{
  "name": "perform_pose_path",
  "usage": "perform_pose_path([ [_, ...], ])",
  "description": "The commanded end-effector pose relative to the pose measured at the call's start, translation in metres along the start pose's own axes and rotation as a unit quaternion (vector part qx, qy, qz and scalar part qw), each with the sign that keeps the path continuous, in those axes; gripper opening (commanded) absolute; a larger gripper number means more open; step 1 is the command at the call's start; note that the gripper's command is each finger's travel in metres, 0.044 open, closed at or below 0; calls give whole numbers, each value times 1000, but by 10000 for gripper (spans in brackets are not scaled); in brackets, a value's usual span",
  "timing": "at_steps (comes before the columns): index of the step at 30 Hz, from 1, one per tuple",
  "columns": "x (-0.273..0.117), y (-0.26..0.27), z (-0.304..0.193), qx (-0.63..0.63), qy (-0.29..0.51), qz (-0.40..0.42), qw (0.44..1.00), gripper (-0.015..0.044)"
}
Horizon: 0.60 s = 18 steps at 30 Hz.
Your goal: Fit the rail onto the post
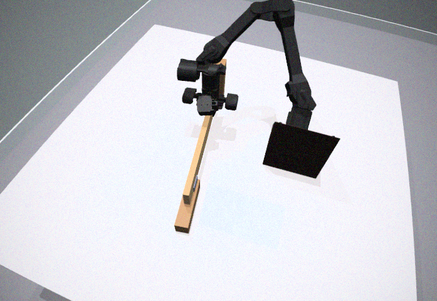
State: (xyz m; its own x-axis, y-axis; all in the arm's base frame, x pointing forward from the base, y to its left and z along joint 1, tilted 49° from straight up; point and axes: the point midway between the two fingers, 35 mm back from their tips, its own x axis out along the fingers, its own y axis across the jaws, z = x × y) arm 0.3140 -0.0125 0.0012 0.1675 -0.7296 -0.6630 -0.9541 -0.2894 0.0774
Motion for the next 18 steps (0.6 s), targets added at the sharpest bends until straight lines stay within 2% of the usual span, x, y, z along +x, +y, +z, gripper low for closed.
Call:
perform_pose_path([
  [1,-2,-2,-2,-1,0,-3,1000,0],
  [18,-1,-3,-8,-1,0,-3,1000,0],
])
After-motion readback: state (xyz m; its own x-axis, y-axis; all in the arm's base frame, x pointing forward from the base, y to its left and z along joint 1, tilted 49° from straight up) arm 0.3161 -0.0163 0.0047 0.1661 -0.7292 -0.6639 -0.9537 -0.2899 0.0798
